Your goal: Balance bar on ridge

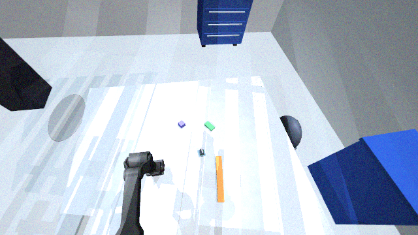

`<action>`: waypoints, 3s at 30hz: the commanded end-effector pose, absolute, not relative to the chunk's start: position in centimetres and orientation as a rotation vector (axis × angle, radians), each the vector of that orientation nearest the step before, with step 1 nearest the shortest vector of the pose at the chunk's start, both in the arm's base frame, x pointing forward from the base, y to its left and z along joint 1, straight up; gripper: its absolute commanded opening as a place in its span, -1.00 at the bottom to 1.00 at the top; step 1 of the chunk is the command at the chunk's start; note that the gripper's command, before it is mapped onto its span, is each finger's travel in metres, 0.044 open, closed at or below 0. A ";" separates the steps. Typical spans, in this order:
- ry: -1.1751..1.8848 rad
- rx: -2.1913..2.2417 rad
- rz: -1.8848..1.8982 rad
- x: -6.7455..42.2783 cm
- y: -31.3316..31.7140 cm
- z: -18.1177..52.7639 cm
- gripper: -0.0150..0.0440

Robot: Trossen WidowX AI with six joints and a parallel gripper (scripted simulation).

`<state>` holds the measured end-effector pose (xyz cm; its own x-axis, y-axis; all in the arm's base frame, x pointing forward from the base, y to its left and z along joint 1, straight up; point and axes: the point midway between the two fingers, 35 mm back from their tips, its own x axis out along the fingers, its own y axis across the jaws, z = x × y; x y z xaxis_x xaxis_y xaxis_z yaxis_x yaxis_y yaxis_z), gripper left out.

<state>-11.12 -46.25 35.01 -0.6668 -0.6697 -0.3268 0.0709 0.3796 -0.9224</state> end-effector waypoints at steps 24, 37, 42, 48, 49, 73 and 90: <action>1.715 -0.792 -0.657 9.8 -45.0 26.8 0.58; 1.623 -0.893 -0.311 18.8 -40.6 23.0 0.58; 1.587 -0.927 -0.179 21.8 -38.3 21.6 0.58; 1.543 -0.964 -0.021 25.1 -35.1 20.1 0.58; 1.535 -0.969 0.005 25.6 -34.6 19.8 0.58; 1.366 -1.066 0.606 33.4 -19.5 14.7 0.58; 1.268 -1.106 1.027 34.1 -8.2 12.3 0.58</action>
<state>34.43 -10.63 13.17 0.0952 -0.0671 -0.9932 -0.9627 0.2475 -0.1090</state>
